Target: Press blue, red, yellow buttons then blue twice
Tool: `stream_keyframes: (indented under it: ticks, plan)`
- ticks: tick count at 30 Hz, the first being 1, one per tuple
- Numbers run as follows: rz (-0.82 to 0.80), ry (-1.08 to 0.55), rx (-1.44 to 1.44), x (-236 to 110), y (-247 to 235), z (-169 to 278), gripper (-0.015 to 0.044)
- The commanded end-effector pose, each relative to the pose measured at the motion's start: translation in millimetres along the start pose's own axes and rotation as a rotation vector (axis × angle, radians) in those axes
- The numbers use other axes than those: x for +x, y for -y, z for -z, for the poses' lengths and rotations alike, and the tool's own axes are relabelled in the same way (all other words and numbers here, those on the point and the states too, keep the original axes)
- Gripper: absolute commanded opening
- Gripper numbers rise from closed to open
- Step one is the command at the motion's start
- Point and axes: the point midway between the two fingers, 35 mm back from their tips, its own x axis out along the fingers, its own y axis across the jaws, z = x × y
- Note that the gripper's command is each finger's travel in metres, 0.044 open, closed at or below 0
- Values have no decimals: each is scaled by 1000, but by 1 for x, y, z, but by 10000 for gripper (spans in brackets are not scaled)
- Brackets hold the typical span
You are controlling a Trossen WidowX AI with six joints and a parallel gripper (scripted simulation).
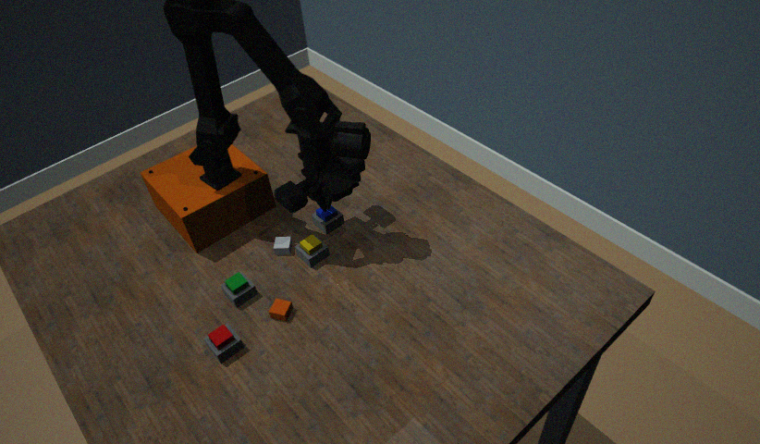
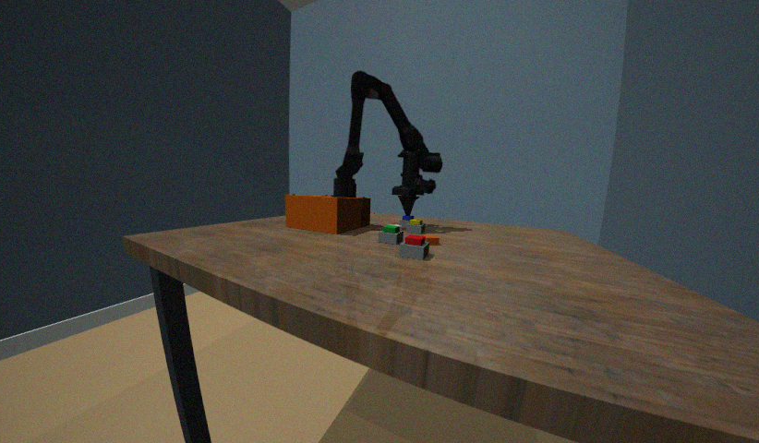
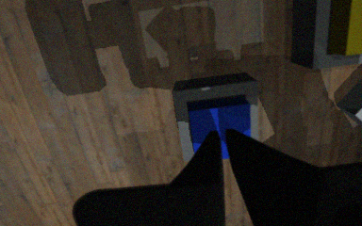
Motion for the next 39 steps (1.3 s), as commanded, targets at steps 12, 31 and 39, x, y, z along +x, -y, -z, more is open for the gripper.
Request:
stream_keyframes:
  ticks: [12, 31, 39]
  plan:
    - [-2, 8, 5, -86, 0, 0, 20]
    - [38, 14, 38, -97, 145, -111, 20]
    - [30, 14, 16, -96, 262, -126, 20]
